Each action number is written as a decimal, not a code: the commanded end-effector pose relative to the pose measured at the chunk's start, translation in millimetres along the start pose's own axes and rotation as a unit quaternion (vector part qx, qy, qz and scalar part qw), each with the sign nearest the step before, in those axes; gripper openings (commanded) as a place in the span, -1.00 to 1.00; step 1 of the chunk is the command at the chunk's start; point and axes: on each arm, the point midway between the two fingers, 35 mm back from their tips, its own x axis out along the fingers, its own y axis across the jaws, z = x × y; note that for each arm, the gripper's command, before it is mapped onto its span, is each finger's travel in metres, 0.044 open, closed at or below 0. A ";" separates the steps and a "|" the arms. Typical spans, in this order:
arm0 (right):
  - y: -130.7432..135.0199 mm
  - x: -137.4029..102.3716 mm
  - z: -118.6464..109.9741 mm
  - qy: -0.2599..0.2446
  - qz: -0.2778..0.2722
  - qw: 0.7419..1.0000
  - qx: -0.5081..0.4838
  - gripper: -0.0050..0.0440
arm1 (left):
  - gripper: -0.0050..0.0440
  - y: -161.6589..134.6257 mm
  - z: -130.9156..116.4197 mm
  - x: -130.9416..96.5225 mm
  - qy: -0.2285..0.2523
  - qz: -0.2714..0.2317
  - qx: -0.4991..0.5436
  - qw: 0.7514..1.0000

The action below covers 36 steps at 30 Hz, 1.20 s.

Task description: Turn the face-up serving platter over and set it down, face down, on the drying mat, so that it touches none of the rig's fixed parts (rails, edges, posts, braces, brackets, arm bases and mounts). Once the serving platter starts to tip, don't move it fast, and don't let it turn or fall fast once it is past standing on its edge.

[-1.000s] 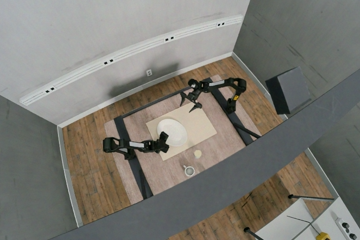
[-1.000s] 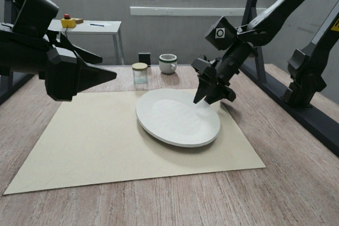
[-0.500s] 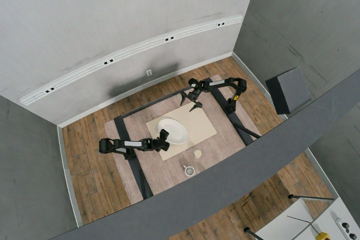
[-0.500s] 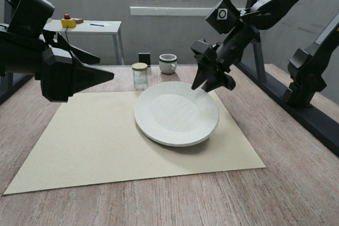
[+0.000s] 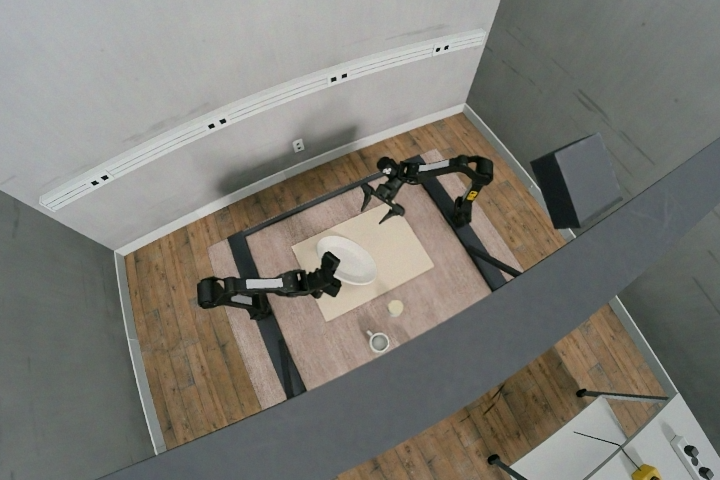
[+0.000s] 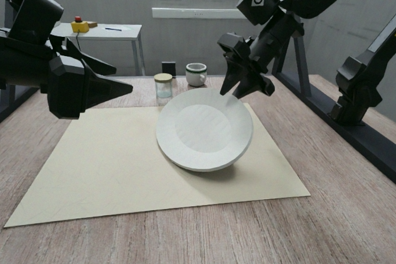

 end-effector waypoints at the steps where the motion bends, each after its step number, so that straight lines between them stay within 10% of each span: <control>1: -3.1 -6.5 18.5 -0.013 -0.008 1.000 -0.025 0.84 | -0.14 24.8 3.5 -6.2 -0.005 0.028 -0.017 0.999; 36: 0.3 -7.8 12.8 -0.011 -0.004 1.000 -0.020 0.84 | -0.14 103.3 -0.3 -12.0 -0.003 0.028 -0.015 0.999</control>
